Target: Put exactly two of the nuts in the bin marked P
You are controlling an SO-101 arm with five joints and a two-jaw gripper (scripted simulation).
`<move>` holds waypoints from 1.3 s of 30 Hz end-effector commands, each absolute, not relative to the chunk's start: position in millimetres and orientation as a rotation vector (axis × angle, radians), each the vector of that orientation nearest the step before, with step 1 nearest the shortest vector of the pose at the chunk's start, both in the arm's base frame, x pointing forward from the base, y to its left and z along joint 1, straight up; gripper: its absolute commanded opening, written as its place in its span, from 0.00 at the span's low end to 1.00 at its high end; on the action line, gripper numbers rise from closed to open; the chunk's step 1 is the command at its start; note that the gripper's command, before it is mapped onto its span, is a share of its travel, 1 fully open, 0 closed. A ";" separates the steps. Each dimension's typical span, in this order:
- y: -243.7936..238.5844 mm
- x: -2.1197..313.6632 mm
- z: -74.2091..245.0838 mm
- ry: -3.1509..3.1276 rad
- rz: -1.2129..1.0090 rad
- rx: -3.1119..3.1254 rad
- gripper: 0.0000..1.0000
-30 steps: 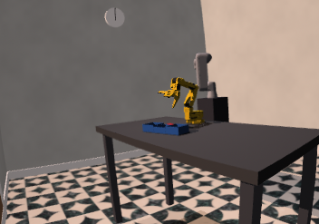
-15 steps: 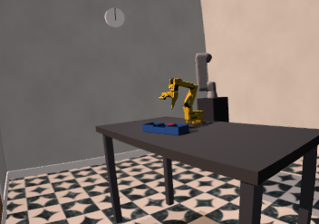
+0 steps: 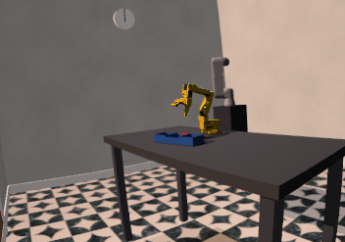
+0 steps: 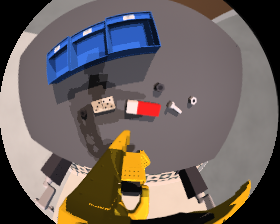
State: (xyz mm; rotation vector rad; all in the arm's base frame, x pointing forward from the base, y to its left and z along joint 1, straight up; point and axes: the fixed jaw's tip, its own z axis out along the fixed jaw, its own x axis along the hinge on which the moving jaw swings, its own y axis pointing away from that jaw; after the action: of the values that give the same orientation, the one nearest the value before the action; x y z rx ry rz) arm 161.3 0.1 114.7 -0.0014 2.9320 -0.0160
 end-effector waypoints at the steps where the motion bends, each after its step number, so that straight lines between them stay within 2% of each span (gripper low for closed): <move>1: -1.5 165.6 122.0 2.893 -0.017 0.024 1.00; 18: -1.2 169.3 123.0 2.888 -0.017 0.016 1.00; 39: 6.5 241.9 135.5 2.695 -0.025 -0.100 1.00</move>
State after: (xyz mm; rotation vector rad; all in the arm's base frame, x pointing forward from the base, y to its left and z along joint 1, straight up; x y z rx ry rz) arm 229.2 4.1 125.0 -0.0719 2.7665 -0.0231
